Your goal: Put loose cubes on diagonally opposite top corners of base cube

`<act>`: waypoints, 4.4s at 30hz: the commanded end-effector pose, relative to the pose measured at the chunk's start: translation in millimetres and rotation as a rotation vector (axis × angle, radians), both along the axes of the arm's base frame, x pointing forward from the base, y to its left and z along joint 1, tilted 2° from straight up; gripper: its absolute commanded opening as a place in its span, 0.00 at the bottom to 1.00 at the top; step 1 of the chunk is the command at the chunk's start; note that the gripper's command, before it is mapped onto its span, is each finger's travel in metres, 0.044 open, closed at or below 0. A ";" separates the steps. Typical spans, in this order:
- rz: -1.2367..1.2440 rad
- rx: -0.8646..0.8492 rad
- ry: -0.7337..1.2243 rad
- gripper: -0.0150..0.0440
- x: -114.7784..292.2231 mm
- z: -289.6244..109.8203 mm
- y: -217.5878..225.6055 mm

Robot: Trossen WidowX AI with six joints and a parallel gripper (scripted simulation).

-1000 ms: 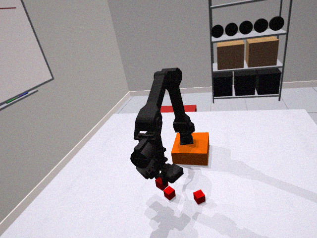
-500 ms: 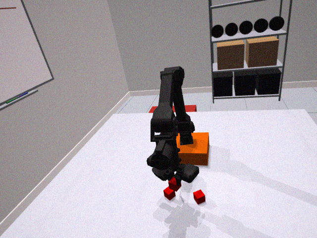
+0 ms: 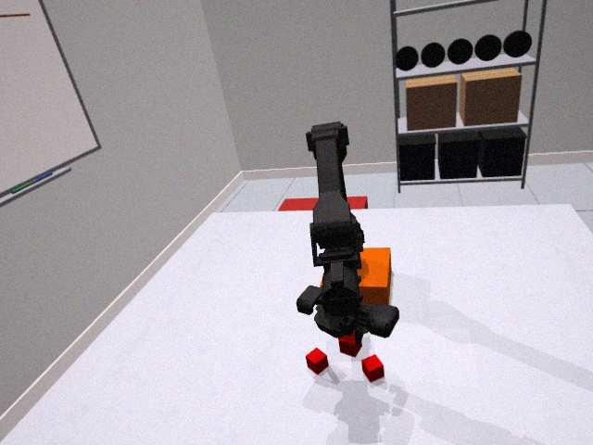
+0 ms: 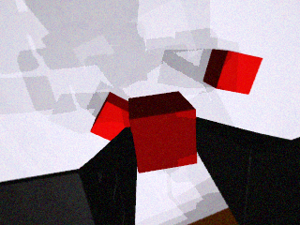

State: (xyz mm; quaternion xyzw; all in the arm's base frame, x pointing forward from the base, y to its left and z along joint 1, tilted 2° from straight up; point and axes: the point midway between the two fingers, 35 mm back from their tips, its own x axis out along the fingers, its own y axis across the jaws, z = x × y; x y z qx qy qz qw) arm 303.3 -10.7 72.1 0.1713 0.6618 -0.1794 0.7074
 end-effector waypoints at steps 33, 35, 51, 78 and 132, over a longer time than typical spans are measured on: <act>0.117 -0.005 0.012 0.43 -16.9 -30.4 45.8; 0.117 -0.005 0.012 0.43 -16.7 -35.4 45.8; 0.117 -0.005 0.012 0.43 -16.6 -41.3 45.8; 0.117 -0.005 0.012 0.43 -16.6 -42.8 45.7; 0.084 -0.001 0.010 0.70 -16.3 -9.0 35.5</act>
